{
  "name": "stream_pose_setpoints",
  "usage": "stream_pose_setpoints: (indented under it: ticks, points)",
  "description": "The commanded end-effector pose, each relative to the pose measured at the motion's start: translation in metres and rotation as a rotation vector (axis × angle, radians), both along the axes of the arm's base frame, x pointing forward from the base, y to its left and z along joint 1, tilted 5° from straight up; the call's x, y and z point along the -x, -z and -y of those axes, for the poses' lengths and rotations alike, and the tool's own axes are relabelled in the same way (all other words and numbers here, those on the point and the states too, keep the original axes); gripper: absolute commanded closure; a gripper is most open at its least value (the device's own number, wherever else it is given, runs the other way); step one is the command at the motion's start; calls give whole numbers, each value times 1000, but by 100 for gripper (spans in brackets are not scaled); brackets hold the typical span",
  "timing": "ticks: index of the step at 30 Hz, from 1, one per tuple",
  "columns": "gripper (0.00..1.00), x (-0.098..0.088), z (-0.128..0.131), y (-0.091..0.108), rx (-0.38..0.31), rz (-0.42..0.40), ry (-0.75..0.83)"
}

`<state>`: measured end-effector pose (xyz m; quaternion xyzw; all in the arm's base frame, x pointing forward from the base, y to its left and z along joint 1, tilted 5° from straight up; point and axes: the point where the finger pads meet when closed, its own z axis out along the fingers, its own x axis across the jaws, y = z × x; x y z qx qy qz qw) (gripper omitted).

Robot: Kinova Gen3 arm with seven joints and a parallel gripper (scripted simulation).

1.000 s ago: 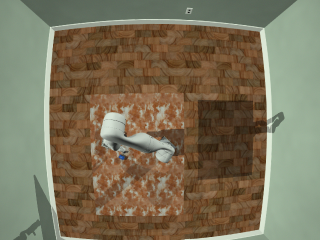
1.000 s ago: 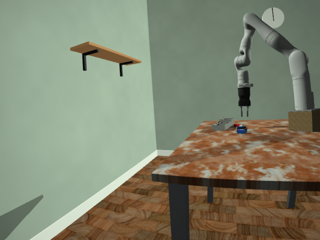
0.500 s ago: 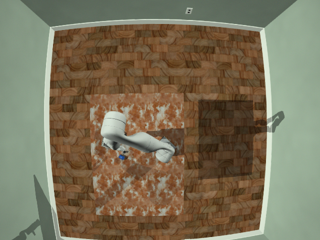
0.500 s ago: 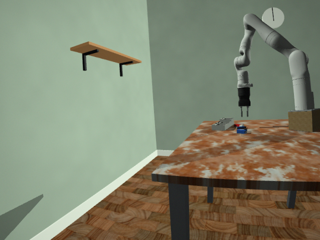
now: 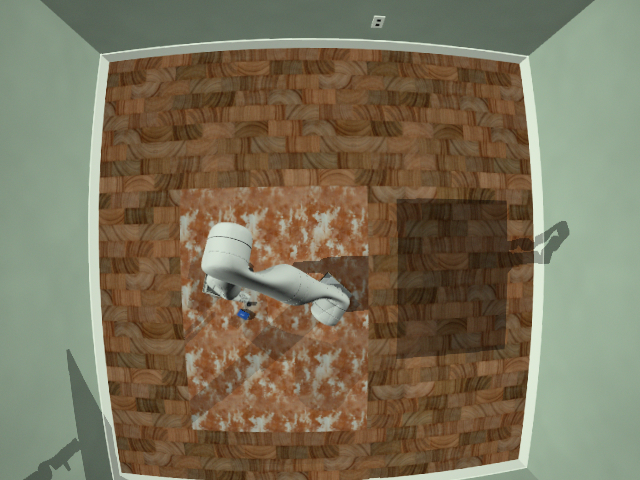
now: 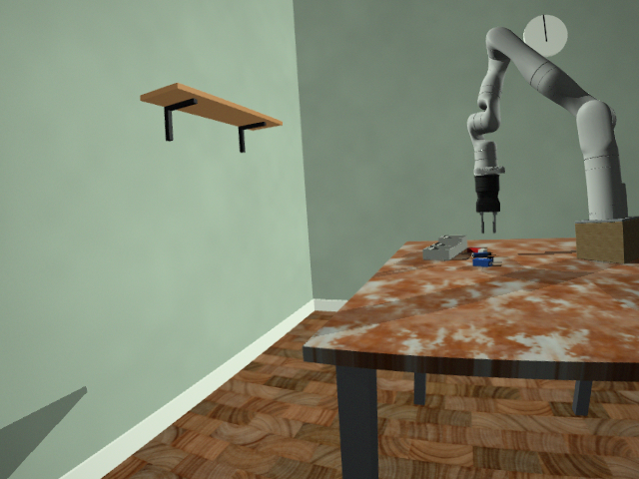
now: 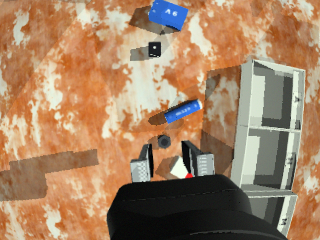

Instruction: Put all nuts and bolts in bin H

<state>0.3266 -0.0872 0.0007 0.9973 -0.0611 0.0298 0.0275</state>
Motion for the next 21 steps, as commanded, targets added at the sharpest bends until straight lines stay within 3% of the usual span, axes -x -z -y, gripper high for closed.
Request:
stream_pose_setpoints:
  ticks: [1, 8, 19, 21]
  points:
    - [36, -1, -1, 0, -1, 0, 3]
    - [36, -1, -2, 13, -5, 0, 4]
    - [36, -1, -4, 57, -7, -3, 3]
    - [36, -1, -5, 58, -7, -3, 3]
